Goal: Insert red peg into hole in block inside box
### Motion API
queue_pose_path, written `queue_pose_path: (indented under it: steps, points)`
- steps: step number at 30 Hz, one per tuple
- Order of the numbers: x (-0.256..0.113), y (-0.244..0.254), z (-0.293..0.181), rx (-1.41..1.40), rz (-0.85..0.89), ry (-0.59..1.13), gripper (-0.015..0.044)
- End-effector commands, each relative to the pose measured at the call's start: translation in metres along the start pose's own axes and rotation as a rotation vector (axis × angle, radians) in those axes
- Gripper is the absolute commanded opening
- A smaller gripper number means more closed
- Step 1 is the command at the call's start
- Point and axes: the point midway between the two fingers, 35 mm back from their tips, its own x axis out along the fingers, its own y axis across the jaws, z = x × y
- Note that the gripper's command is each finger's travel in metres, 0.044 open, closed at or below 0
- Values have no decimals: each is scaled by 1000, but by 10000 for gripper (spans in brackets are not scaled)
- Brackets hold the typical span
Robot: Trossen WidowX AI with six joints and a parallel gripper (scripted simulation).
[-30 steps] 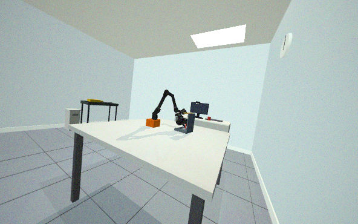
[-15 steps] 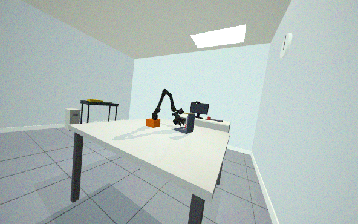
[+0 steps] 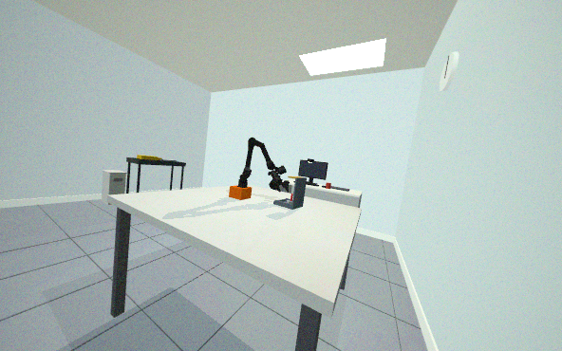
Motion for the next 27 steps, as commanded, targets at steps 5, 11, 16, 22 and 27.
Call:
queue_pose_path:
  steps: [5, 11, 16, 22, 27]
  points:
    - [-31, 5, -5, 9, -1, 5, 440]
    - [-52, 11, -7, 7, -1, 8, 440]
    - [-64, 16, -8, 6, -2, 11, 440]
    - [-64, 16, -8, 6, -2, 11, 440]
    - [-64, 16, -8, 6, -2, 11, 440]
